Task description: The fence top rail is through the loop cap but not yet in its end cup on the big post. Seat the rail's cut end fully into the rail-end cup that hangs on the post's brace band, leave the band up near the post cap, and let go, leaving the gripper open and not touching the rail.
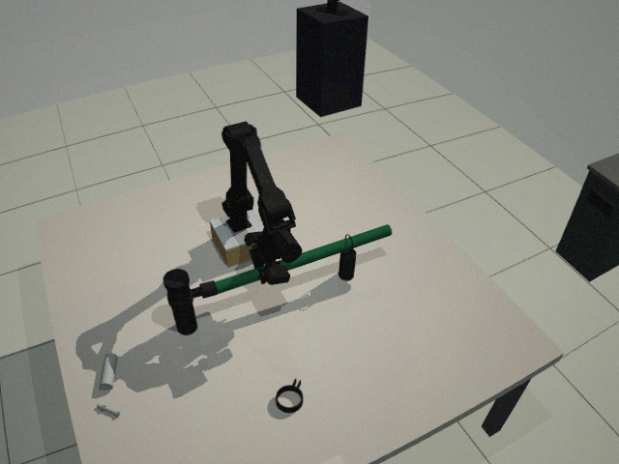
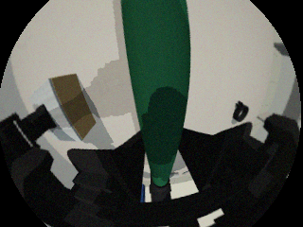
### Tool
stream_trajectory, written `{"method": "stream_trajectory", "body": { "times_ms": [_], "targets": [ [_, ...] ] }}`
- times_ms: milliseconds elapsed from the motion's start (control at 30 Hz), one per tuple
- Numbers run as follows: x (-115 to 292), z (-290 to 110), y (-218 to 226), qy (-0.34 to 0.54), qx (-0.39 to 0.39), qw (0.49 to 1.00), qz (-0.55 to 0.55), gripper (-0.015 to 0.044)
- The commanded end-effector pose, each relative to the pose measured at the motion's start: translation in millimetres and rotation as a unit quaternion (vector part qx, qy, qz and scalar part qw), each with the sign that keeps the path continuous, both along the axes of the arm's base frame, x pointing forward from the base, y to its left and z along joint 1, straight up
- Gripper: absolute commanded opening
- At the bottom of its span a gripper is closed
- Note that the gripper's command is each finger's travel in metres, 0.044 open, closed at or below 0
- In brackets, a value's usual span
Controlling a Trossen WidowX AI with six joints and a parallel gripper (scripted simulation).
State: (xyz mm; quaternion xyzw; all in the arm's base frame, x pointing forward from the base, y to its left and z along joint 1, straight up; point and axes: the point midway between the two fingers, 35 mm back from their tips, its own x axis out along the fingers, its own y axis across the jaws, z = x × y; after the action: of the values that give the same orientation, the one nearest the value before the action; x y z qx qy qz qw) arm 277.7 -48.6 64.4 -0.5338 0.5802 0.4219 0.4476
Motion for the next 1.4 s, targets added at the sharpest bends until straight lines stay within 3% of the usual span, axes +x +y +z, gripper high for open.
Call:
{"method": "stream_trajectory", "body": {
  "times_ms": [0,1367],
  "targets": [
    [0.2,2.6,-2.3,0.0,-0.005,1.0,0.001,0.0],
    [1.2,7.4,-6.0,0.0,-0.009,1.0,0.002,0.0]
  ]
}}
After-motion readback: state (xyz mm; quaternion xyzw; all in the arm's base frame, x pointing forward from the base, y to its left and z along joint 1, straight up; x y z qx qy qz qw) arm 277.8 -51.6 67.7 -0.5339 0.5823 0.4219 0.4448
